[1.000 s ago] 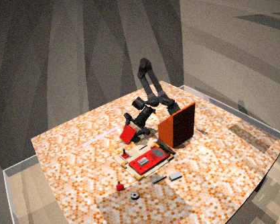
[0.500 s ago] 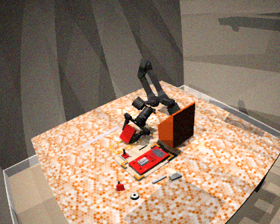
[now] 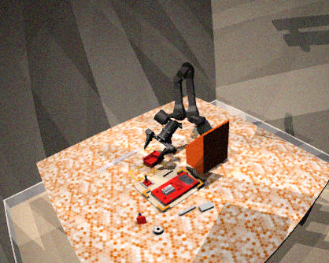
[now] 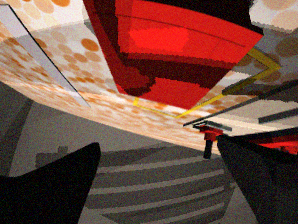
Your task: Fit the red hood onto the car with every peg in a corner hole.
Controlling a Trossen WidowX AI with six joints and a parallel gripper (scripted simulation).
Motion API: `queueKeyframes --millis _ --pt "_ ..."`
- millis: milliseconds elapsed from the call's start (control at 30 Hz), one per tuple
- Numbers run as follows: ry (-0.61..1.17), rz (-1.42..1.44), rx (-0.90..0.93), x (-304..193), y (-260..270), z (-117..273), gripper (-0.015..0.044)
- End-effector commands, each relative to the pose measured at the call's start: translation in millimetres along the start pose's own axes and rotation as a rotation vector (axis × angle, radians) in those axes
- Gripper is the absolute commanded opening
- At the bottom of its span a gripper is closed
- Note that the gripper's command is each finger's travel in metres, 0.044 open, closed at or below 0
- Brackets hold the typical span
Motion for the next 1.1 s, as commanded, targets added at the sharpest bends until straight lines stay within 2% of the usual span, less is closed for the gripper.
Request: queueKeyframes --millis 0,800,1067 --pt "0.006 -0.037 0.001 -2 7 6 0.0440" --pt "0.005 -0.312 -0.038 -21 12 77 0.0440" --pt "0.000 -0.285 -0.041 -18 12 69 0.0440"
Point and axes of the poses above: the point midway between the two fingers, 35 mm back from their tips, its own z axis back along the fingers, its own y axis across the jaws, x = y × z, the point moved 8 cm from there along z, back along the fingers, and after that the axes turned 5 degrees about -z, right-handed, at the moved point
